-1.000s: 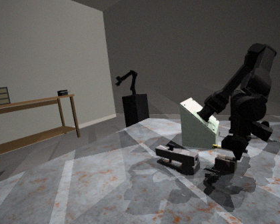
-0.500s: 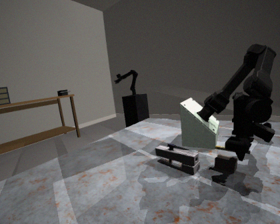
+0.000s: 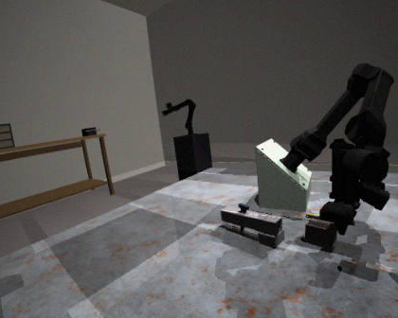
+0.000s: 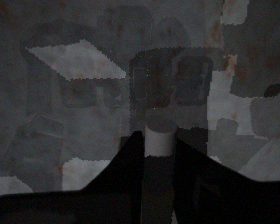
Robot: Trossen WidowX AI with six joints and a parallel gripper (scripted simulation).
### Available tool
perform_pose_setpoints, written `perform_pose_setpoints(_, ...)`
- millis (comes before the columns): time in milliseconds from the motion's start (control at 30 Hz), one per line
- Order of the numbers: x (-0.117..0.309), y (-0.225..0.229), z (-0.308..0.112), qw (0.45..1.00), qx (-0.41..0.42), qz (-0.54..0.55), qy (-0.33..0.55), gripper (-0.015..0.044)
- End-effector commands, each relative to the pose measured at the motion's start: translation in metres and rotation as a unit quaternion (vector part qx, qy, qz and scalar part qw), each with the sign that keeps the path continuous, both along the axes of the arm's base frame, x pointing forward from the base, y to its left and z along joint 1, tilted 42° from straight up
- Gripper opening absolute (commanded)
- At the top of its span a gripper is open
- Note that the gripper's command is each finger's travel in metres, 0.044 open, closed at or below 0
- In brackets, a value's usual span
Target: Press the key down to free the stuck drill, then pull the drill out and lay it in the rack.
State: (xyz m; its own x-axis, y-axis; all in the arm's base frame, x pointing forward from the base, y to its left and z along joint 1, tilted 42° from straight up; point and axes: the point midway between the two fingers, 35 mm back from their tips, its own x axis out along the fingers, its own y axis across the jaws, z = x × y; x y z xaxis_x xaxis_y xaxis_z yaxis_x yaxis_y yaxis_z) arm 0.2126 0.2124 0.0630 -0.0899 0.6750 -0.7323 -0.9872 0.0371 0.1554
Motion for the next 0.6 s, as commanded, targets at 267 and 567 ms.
perform_pose_setpoints(267, -0.001, 0.010, -0.011, 1.000, -0.003, -0.002, 0.002, 0.0000)
perform_pose_setpoints(567, -0.001, 0.012, -0.011, 1.000, 0.000, 0.000, -0.001, 0.0079)
